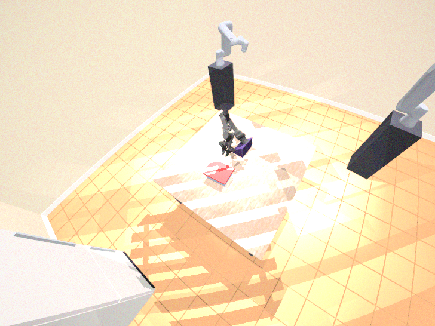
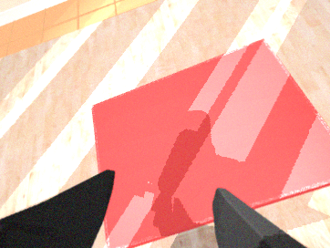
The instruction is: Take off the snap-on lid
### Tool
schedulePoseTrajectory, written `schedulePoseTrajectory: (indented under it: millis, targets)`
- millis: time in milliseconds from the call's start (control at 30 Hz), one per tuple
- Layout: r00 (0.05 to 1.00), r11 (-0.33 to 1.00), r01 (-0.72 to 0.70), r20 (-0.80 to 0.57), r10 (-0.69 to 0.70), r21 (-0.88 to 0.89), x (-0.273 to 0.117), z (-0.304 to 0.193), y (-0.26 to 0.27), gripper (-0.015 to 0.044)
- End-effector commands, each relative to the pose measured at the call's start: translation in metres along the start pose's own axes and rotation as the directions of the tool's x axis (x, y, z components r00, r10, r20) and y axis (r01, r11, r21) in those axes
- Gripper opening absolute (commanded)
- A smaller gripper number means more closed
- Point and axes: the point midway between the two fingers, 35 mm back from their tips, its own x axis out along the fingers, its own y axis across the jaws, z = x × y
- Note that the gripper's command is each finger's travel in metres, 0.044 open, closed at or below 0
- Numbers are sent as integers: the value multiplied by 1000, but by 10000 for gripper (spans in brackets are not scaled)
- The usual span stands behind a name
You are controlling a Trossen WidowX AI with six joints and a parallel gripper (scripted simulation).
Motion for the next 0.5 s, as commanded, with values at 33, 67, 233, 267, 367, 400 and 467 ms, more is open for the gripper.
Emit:
schedulePoseTrajectory:
  millis: [33, 67, 233, 267, 367, 400, 467]
  targets:
    - [999, 540, -54, 50, 21, 840, 8, -41, -53, 235]
    - [998, 525, -55, 52, 21, 849, 8, -42, -54, 235]
    - [998, 525, -55, 52, 21, 849, 8, -42, -54, 235]
    - [998, 525, -55, 52, 21, 849, 8, -42, -54, 235]
    - [998, 525, -55, 52, 21, 849, 8, -42, -54, 235]
    - [998, 525, -55, 52, 21, 849, 8, -42, -54, 235]
    - [998, 525, -55, 52, 21, 849, 8, -42, -54, 235]
